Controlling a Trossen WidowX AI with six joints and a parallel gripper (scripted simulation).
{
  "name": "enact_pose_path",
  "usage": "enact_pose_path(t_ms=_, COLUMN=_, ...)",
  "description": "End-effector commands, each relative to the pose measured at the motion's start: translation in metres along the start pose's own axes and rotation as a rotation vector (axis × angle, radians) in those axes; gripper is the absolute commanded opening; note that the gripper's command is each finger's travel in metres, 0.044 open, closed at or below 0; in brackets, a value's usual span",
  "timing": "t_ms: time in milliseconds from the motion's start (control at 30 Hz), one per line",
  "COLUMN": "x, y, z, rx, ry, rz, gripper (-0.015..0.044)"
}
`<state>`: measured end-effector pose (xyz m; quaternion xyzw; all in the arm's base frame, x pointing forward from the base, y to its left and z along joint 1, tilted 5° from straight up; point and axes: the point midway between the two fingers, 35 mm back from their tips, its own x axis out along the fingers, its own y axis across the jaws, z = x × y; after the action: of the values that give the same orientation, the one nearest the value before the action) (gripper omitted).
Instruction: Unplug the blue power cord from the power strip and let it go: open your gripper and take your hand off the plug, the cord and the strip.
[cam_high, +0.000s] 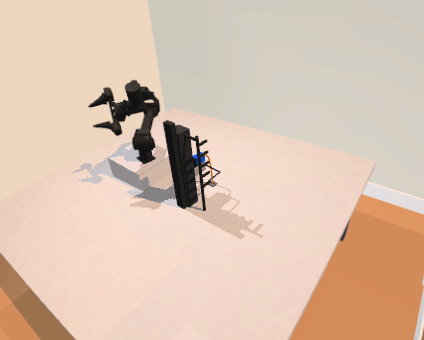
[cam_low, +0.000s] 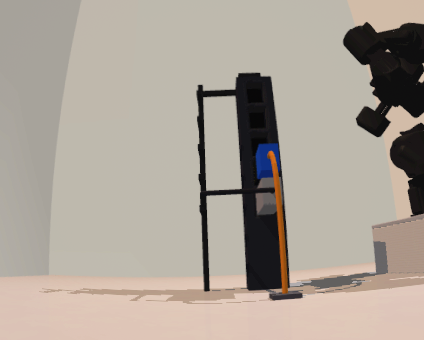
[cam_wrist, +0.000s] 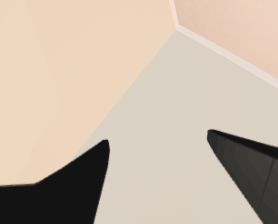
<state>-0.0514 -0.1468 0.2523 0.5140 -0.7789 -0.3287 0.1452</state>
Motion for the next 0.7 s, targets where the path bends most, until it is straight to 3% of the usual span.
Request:
enact_pose_path(t_ms=0, x=0.0, y=0.0, z=0.0, rx=-0.003, ry=0.001, rz=-0.002, gripper=0.0374)
enact_pose_path(t_ms=267, x=-0.002, y=-0.014, z=-0.024, rx=-0.209, ry=0.078, rz=-0.116, gripper=0.0164)
enact_pose_path(t_ms=667, x=-0.024, y=-0.053, z=-0.086, rx=-0.738, ry=0.377, rz=-0.335, gripper=0.016)
